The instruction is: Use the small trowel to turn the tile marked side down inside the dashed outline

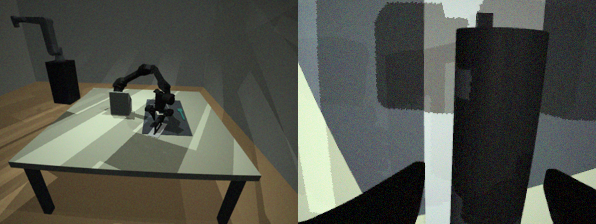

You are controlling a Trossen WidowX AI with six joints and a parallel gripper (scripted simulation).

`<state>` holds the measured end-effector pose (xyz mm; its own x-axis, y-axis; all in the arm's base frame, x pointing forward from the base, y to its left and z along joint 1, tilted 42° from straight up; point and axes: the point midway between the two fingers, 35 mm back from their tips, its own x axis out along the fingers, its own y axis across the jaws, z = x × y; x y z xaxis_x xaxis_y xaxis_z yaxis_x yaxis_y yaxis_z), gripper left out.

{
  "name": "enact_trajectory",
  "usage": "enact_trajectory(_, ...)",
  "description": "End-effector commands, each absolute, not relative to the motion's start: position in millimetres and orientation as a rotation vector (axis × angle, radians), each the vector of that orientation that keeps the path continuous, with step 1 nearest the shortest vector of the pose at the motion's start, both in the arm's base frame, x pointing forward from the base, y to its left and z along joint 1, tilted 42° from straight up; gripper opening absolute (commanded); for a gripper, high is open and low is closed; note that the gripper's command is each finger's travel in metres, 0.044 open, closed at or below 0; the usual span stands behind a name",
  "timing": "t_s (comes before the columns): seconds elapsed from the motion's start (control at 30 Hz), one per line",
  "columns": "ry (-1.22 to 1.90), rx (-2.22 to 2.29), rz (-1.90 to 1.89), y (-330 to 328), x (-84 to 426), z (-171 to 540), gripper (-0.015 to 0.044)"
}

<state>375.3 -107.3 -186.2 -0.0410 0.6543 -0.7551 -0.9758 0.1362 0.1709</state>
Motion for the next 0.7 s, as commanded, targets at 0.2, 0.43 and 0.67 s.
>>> enact_trajectory(0.2,0.84,-0.486,1.402,-108.4,375.1,-184.4,0.027)
enact_trajectory(0.43,0.84,-0.486,1.403,-136.1,374.3,-151.2,0.027)
enact_trajectory(0.67,0.84,-0.487,1.377,-144.4,377.6,-144.2,0.03)
